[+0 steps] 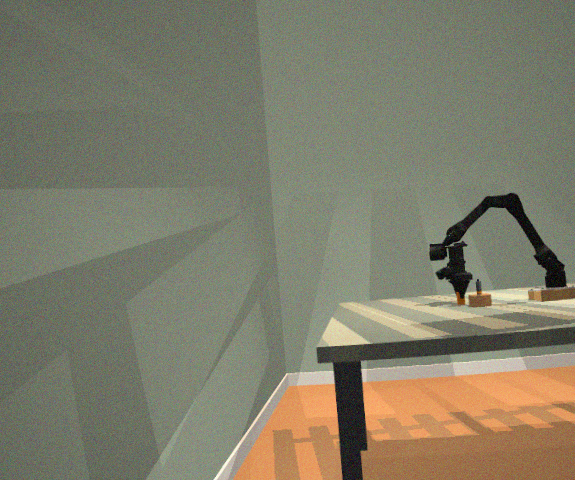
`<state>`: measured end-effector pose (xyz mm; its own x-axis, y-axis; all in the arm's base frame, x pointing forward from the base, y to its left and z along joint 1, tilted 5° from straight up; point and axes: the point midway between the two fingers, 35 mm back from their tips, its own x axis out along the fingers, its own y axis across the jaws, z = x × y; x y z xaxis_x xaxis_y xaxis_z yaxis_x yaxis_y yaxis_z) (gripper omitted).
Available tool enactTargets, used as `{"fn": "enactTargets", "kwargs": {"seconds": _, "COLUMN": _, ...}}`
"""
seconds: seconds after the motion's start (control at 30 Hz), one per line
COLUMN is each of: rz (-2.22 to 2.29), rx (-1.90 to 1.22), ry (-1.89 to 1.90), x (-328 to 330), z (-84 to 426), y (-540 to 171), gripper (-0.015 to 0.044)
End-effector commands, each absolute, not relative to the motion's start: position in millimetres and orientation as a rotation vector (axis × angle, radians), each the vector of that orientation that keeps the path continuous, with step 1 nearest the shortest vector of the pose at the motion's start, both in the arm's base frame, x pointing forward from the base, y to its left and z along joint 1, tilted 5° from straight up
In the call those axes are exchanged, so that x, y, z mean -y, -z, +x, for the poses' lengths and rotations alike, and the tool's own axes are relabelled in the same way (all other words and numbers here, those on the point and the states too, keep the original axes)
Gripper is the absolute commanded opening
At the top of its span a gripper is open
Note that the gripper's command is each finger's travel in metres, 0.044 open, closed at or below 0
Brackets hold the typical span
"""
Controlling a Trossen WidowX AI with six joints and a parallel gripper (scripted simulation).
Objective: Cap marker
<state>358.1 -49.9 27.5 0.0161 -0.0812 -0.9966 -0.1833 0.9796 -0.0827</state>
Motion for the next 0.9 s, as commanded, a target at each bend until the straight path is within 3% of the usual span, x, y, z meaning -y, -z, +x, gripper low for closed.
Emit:
{"fn": "enactTargets", "kwargs": {"seconds": 0.0, "rz": -0.215, "rx": -1.56, "ry": -0.08, "x": 51.1, "z": 356.6, "y": -20.9, "gripper": 0.0251}}
{"fn": "enactTargets", "kwargs": {"seconds": 0.2, "rz": -0.215, "rx": -1.56, "ry": -0.08, "x": 51.7, "z": 356.1, "y": -14.0, "gripper": 0.0251}}
{"fn": "enactTargets", "kwargs": {"seconds": 0.33, "rz": -0.215, "rx": -1.56, "ry": -0.08, "x": 52.0, "z": 355.9, "y": -14.0, "gripper": 0.0146}}
{"fn": "enactTargets", "kwargs": {"seconds": 0.63, "rz": -0.215, "rx": -1.561, "ry": -0.08, "x": 51.5, "z": 355.4, "y": -14.0, "gripper": 0.0086}}
{"fn": "enactTargets", "kwargs": {"seconds": 0.73, "rz": -0.219, "rx": -1.546, "ry": -0.077, "x": 48.6, "z": 358.7, "y": -15.5, "gripper": 0.0007}}
{"fn": "enactTargets", "kwargs": {"seconds": 0.87, "rz": -0.221, "rx": -1.539, "ry": -0.076, "x": 46.6, "z": 360.7, "y": -23.9, "gripper": 0.0}}
